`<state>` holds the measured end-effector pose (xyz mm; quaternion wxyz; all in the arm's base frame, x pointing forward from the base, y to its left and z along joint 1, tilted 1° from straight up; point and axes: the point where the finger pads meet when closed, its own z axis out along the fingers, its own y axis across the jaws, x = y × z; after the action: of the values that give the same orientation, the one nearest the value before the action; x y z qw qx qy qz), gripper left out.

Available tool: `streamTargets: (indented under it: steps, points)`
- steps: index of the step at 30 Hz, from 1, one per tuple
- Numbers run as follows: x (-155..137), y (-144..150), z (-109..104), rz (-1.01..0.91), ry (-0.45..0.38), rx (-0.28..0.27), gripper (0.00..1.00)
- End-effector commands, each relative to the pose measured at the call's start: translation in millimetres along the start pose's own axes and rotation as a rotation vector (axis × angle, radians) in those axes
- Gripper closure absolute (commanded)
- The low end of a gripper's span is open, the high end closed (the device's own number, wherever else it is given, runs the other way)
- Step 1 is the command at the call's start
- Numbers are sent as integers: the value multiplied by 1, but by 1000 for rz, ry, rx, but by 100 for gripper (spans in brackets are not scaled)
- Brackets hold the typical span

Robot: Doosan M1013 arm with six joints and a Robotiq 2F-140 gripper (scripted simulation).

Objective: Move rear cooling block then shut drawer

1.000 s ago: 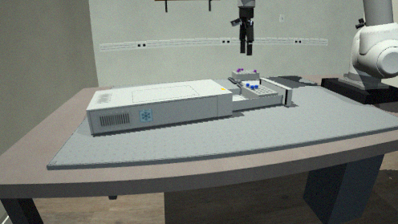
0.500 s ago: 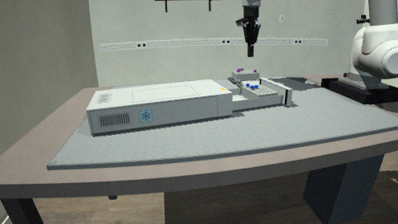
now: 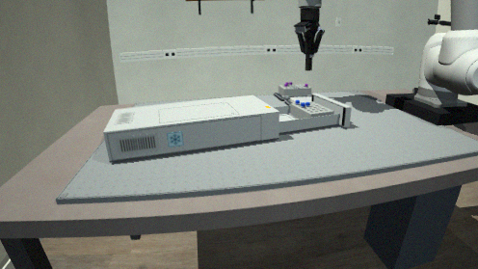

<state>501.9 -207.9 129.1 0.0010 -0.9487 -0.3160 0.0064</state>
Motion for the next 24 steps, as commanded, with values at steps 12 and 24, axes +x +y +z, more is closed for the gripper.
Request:
streamTargets:
  steps: [12,24]
  points:
    - [22,-50,2,-357,6,-1,90]
    - [38,-87,4,-623,6,-1,90]
